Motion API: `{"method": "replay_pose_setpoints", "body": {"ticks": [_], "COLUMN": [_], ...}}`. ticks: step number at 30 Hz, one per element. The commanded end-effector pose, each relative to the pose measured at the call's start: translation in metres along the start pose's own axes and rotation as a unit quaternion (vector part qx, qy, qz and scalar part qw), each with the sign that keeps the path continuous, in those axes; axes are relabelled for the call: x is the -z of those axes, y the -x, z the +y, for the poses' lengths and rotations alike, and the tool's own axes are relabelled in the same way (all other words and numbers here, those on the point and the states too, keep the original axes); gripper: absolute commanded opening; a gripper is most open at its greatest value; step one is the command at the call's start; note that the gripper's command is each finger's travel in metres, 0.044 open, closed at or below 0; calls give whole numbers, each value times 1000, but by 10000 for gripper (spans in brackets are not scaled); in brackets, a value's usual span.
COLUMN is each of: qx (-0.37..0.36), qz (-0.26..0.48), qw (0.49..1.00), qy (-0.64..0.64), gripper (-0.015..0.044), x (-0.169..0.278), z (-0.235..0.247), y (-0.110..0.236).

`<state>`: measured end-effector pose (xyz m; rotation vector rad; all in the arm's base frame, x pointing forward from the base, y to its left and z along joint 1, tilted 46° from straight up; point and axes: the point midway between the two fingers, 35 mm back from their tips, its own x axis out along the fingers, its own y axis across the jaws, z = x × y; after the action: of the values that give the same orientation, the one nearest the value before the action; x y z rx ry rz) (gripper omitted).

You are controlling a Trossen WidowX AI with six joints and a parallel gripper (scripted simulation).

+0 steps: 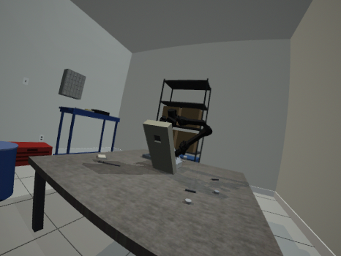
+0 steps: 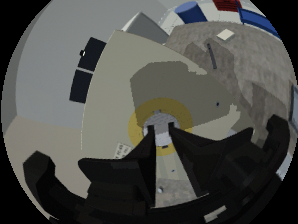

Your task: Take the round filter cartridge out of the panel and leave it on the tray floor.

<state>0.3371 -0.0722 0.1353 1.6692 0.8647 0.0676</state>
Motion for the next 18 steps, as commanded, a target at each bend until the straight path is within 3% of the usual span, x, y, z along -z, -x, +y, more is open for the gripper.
{"method": "replay_pose_setpoints", "body": {"ticks": [1,18], "qx": [1,0], "qz": [-1,-1], "qw": [1000,1000], "qy": [-2,-2], "gripper": [92,92], "x": [-1,0], "z": [-1,-1], "y": [-3,-10]}}
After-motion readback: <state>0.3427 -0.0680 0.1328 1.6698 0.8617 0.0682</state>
